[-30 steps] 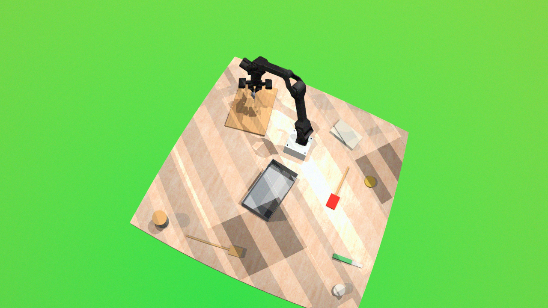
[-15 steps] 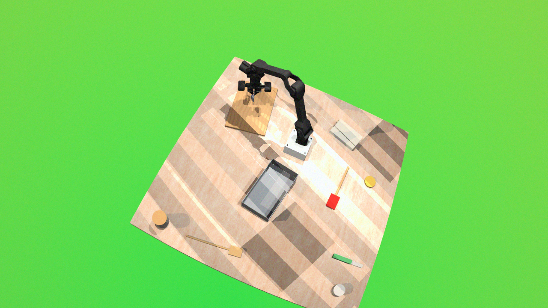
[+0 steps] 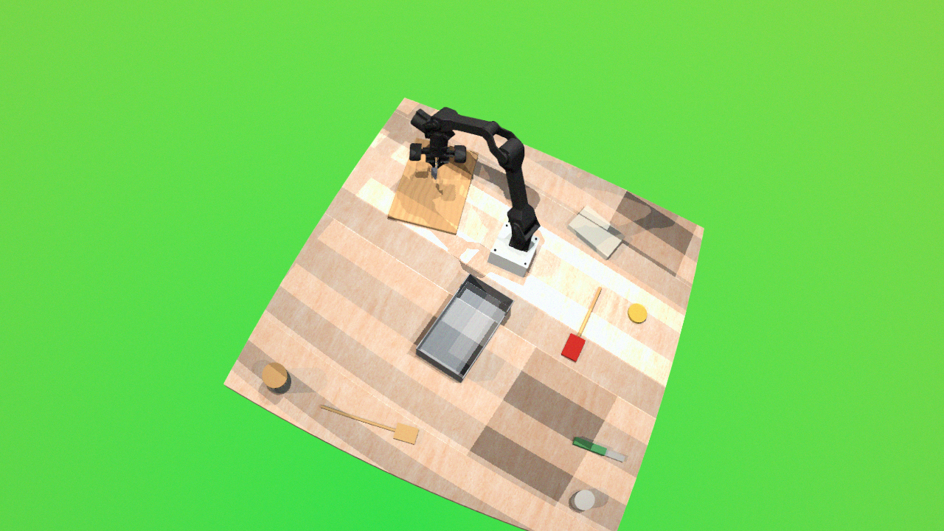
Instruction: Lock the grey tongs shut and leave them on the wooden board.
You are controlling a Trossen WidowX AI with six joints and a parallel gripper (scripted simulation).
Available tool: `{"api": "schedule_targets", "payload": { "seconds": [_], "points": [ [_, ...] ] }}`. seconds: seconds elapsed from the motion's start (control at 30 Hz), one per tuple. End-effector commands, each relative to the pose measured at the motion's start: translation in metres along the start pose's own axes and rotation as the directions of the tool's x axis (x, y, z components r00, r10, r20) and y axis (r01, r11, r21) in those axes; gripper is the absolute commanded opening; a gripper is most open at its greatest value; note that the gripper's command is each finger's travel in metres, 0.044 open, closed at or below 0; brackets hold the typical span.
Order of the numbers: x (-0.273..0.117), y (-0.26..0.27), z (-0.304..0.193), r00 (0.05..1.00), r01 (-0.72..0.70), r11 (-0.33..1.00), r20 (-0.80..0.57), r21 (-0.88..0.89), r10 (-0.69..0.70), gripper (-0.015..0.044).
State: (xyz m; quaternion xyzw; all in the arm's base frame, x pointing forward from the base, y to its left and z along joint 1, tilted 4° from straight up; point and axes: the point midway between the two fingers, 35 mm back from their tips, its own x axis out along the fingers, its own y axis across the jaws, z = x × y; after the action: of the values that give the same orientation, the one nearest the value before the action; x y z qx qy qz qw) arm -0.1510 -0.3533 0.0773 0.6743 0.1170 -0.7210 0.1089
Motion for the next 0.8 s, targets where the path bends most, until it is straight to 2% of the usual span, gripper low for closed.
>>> {"api": "schedule_targets", "payload": {
  "seconds": [0.0, 0.77],
  "points": [
    [0.006, 0.001, 0.000, 1.000, -0.004, 1.000, 0.001, -0.004, 0.004, -0.0150],
    [0.044, -0.002, -0.002, 1.000, -0.003, 1.000, 0.001, -0.004, 0.003, -0.0150]
  ]
}}
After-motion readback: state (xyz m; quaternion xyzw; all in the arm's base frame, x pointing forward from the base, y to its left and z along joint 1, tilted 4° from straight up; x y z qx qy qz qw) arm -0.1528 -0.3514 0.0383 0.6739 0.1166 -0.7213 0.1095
